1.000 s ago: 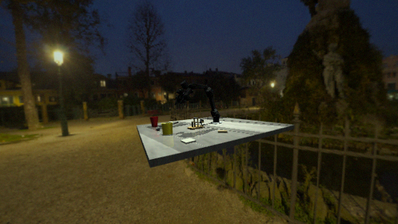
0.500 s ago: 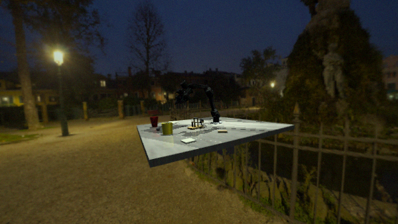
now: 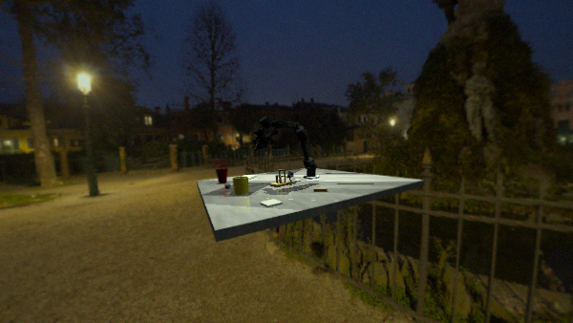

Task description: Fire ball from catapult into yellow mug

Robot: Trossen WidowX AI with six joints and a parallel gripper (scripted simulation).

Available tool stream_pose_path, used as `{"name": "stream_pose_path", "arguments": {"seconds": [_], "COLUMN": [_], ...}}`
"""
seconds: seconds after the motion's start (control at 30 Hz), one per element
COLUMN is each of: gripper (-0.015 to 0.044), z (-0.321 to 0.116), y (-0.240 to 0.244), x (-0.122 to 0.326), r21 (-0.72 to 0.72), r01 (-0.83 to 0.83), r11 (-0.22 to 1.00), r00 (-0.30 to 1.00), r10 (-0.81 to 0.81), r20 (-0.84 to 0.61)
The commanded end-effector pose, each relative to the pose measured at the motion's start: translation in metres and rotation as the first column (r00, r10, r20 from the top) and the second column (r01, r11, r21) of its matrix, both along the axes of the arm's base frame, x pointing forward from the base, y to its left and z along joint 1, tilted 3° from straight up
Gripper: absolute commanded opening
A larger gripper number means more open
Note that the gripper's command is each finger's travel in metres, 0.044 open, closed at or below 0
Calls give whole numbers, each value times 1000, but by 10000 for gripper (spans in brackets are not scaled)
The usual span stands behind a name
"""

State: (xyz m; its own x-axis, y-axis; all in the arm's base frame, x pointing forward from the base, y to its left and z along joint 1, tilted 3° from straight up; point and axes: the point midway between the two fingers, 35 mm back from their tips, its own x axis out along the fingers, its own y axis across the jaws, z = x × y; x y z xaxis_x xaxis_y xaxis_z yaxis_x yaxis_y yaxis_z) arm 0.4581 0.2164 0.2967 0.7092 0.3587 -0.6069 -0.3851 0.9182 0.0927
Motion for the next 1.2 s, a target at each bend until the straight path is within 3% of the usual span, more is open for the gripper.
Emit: {"name": "stream_pose_path", "arguments": {"seconds": [0.0, 0.23, 0.6, 1.17], "gripper": [0, 0, 0, 0], "z": [2, -1, -46, -100], "y": [0, 1, 16, 20], "x": [1, -2, -44, -116], "r21": [6, -9, -247, -549], "r01": [4, -3, -136, -411], "r11": [1000, 1000, 959, 728], "r00": [1000, 1000, 987, 908], "r10": [-4, 3, 111, 275], "r20": [4, -2, -114, -315]}}
